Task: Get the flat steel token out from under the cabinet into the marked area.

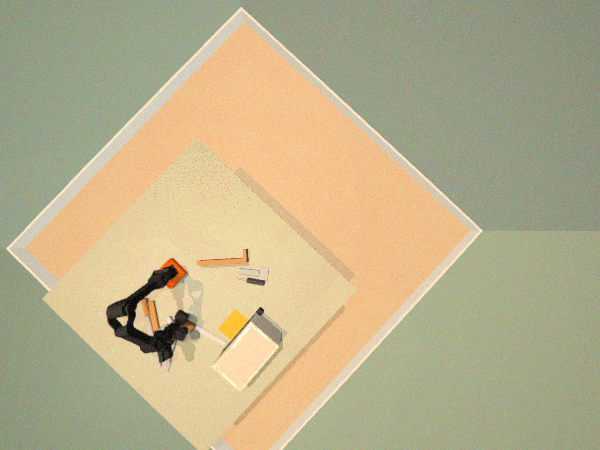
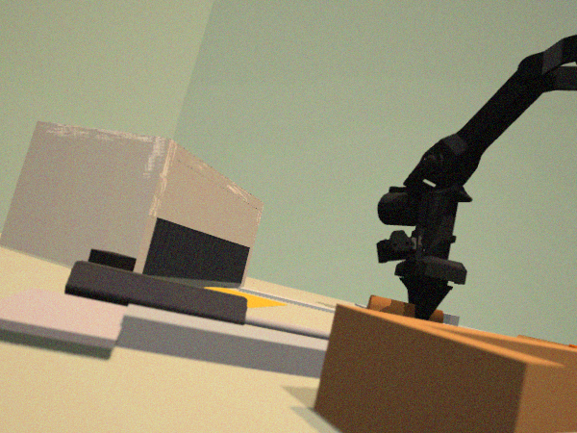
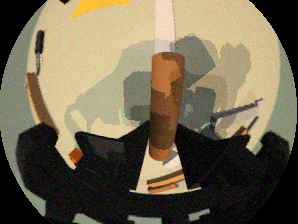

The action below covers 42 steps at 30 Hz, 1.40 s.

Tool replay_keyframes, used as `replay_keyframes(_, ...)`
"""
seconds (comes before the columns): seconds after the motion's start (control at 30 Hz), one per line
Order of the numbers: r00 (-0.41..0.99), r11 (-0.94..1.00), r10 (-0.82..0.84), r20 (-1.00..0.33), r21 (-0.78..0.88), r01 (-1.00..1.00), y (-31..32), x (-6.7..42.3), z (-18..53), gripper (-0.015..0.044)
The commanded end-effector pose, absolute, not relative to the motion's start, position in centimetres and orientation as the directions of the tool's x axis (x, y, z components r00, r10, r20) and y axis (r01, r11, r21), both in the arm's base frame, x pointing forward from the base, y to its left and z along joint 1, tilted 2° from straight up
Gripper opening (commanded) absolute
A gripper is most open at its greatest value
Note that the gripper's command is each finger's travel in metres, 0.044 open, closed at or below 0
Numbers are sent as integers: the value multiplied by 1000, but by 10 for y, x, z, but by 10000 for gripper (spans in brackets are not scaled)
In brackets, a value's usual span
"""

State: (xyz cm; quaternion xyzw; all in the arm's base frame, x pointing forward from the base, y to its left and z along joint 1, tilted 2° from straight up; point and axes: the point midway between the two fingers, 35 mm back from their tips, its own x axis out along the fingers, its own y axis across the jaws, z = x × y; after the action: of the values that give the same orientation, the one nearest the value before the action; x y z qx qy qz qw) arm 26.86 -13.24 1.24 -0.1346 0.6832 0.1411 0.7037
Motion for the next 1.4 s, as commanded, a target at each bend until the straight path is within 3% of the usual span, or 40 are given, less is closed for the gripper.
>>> replay_keyframes(0.0, 23, 923, 12, -1000, 3, -385, -136, 261, 14, 0)
replay_keyframes(1.37, 25, 907, 15, -1000, 3, -420, -111, 312, 14, 0)
